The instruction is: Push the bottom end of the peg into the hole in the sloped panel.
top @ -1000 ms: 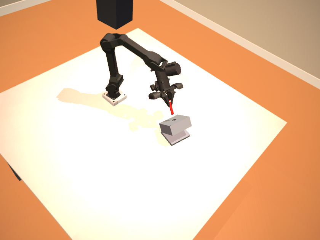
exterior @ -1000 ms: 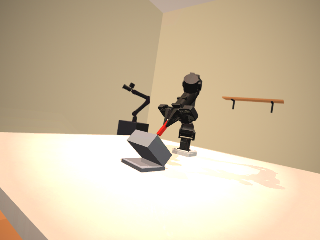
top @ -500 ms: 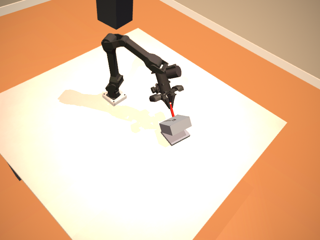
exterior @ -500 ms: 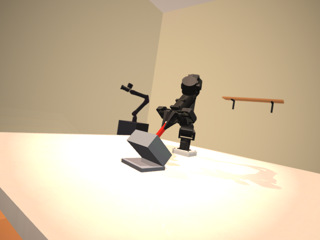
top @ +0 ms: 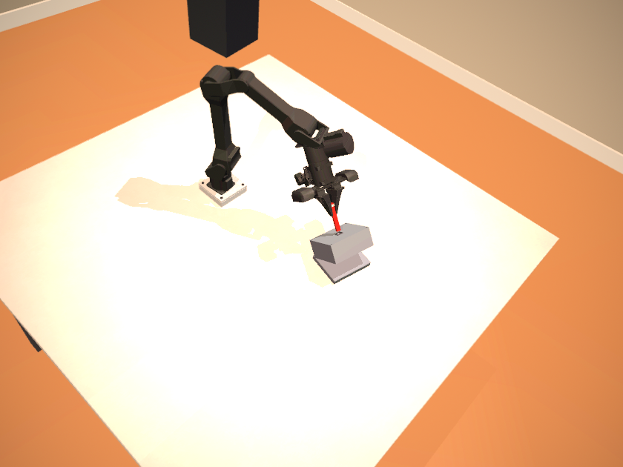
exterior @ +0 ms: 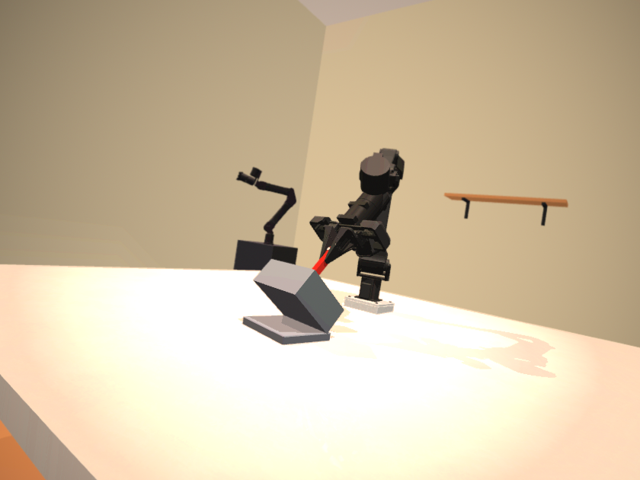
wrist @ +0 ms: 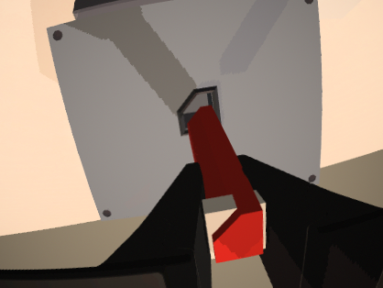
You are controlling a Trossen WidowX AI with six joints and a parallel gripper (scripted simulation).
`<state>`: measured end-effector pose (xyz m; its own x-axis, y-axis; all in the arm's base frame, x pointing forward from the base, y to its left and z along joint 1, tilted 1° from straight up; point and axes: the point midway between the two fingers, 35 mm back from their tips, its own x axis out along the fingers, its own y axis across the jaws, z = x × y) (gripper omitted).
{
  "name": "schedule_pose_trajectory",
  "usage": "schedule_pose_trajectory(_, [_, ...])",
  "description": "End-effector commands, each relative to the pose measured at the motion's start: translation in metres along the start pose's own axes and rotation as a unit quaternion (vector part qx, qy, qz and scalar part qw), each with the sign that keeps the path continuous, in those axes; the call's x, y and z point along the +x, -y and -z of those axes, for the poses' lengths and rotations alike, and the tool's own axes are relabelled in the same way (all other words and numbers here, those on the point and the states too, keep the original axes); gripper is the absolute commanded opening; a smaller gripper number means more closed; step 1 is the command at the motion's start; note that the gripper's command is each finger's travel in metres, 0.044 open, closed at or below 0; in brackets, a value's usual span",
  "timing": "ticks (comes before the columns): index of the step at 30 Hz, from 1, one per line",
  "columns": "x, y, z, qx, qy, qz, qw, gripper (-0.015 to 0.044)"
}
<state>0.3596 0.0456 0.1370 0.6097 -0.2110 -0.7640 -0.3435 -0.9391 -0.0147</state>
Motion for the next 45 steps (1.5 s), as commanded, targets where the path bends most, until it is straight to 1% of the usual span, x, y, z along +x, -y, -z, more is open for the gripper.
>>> schedule_pose_trajectory(1, [-0.001, 0.000, 0.001, 0.001, -0.001, 0.000, 1.000, 0.0000])
schedule_pose_trajectory(45, [0.015, 0.001, -0.001, 0.001, -0.001, 0.000, 1.000, 0.0000])
